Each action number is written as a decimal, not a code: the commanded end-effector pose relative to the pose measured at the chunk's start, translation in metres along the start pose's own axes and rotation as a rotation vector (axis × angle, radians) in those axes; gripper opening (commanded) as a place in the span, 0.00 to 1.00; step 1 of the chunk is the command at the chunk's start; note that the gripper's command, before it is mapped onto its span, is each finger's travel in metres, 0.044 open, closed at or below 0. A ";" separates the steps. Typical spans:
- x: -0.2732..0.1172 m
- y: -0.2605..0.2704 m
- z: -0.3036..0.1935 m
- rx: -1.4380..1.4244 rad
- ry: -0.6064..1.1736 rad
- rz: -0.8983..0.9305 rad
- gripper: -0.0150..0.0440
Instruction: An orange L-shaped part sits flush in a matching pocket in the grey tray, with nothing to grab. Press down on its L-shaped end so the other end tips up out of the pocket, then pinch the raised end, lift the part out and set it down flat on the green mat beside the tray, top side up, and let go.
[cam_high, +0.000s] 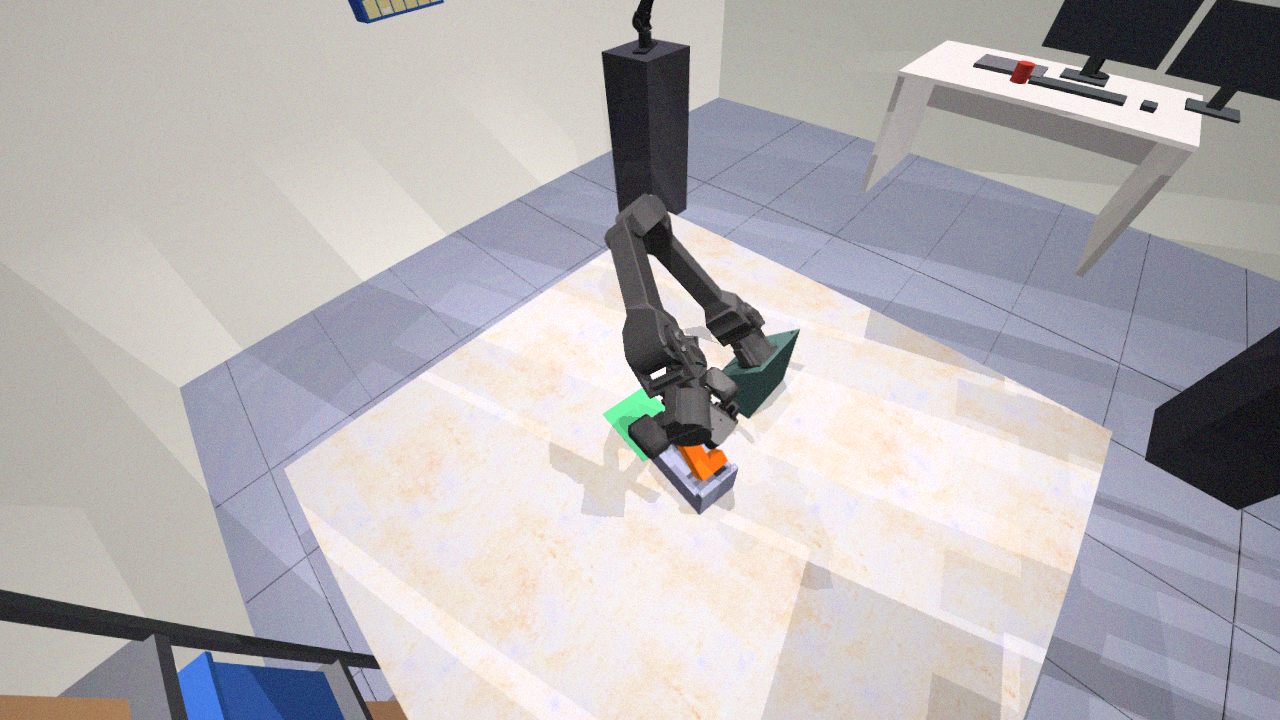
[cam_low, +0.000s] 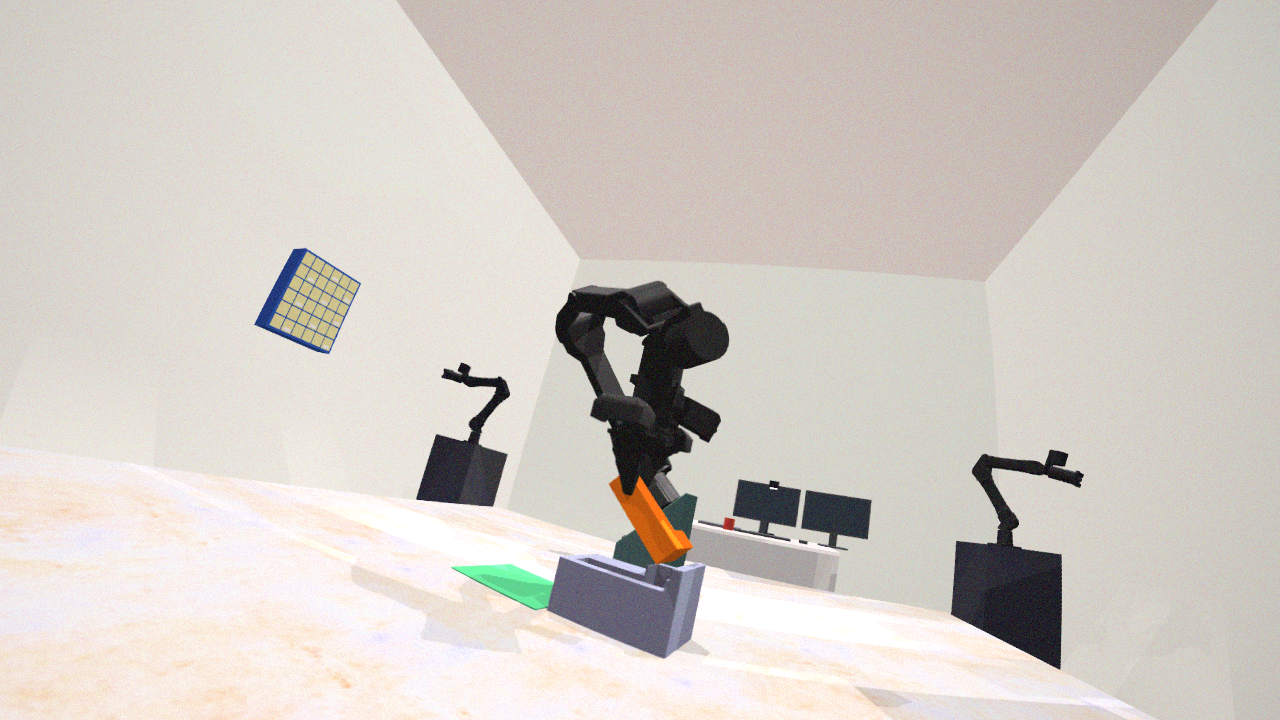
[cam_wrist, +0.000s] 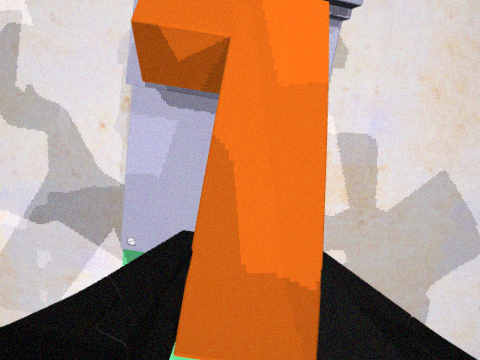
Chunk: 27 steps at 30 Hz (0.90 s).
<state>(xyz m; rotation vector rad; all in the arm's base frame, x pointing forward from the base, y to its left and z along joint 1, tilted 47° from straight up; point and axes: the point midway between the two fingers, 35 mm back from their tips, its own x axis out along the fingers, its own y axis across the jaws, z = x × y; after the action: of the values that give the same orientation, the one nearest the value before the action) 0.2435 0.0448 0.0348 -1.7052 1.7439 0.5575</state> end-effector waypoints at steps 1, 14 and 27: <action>-0.002 -0.001 -0.003 0.007 -0.004 0.001 0.25; 0.001 0.001 -0.055 0.006 -0.002 0.001 0.25; 0.002 0.005 -0.110 0.005 0.001 0.002 0.25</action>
<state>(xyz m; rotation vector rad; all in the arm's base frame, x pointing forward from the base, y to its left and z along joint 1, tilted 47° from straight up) 0.2280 -0.0233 0.1058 -1.6959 1.7357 0.5487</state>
